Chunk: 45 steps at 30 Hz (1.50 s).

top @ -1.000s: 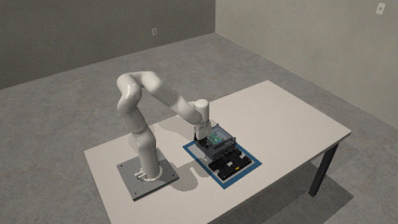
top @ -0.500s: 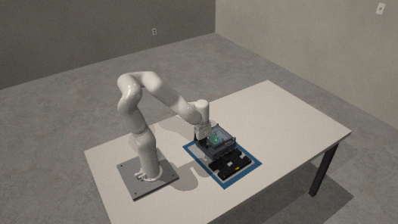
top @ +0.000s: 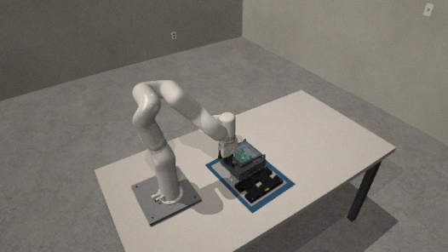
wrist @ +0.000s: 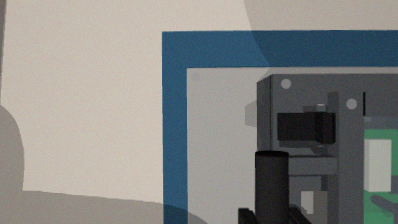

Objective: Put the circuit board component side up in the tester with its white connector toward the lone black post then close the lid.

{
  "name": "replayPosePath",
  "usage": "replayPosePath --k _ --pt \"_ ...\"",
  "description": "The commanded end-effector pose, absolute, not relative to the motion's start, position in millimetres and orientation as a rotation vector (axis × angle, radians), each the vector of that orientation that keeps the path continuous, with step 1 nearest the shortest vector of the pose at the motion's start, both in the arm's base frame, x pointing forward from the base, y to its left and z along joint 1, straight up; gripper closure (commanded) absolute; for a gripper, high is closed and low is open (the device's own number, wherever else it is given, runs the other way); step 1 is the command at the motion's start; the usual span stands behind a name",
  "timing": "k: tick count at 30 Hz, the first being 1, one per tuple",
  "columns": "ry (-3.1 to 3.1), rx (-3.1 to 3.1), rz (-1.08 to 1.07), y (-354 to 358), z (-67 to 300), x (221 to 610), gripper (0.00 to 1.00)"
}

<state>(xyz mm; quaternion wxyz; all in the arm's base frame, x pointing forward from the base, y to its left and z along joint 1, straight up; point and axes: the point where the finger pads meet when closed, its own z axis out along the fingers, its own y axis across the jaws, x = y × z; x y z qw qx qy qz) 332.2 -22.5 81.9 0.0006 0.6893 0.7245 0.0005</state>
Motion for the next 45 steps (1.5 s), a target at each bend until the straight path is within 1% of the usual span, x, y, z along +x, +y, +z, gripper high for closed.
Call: replayPosePath --k 1,37,38,45 --pt "2.274 2.163 0.004 -22.5 82.0 333.0 1.00" --pt "2.274 2.163 0.004 -22.5 77.0 333.0 1.00" --pt "2.274 2.163 0.004 -22.5 77.0 333.0 0.76" --pt "2.274 2.163 0.004 -22.5 77.0 333.0 0.76"
